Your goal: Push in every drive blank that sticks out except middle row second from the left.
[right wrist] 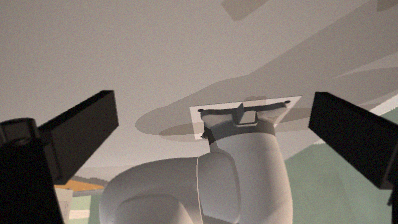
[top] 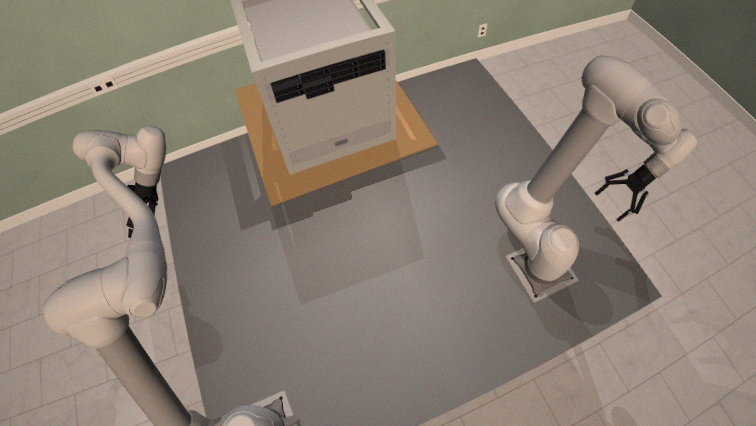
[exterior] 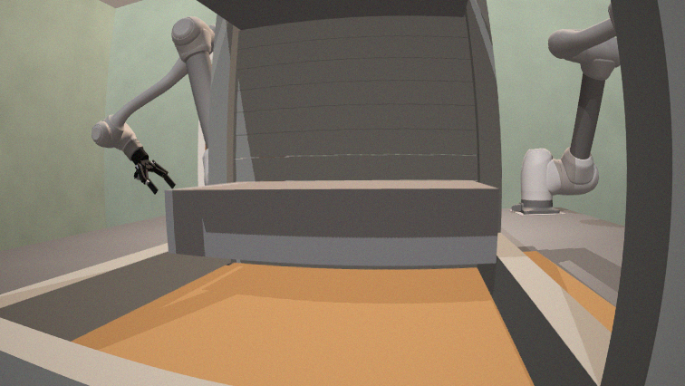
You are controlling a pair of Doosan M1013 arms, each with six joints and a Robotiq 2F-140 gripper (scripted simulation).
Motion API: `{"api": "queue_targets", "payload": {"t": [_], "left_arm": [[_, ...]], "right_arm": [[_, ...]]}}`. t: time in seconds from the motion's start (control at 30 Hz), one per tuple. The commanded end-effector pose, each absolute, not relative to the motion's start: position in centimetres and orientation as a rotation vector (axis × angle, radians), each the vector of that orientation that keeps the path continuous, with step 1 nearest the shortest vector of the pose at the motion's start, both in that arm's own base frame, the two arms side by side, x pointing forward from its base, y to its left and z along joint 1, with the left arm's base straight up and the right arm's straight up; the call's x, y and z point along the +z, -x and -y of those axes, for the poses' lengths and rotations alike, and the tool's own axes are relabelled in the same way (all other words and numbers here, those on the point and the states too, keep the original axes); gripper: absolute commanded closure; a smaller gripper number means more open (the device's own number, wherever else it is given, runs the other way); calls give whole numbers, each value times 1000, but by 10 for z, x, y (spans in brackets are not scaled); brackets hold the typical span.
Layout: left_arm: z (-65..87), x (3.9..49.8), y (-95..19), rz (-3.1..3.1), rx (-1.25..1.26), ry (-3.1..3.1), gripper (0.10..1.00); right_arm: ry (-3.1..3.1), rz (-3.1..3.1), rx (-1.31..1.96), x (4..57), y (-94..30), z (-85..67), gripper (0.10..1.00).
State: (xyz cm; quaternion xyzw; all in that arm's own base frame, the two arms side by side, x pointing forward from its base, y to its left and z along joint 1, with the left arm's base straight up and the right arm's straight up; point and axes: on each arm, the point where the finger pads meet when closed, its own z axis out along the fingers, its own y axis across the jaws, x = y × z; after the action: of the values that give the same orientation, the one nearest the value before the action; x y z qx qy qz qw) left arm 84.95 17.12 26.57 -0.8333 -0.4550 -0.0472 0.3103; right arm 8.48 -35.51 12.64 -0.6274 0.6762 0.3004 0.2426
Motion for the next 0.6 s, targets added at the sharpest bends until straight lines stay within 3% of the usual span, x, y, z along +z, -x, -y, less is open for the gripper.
{"api": "queue_targets", "payload": {"t": [0.0, 0.57], "left_arm": [[-171, 267, -850, 1202, -127, 2201, 98], [-171, 267, -850, 1202, -127, 2201, 98]], "right_arm": [[1730, -1824, 800, 126, -75, 350, 98], [1780, -1738, 730, 122, -44, 329, 98]]}}
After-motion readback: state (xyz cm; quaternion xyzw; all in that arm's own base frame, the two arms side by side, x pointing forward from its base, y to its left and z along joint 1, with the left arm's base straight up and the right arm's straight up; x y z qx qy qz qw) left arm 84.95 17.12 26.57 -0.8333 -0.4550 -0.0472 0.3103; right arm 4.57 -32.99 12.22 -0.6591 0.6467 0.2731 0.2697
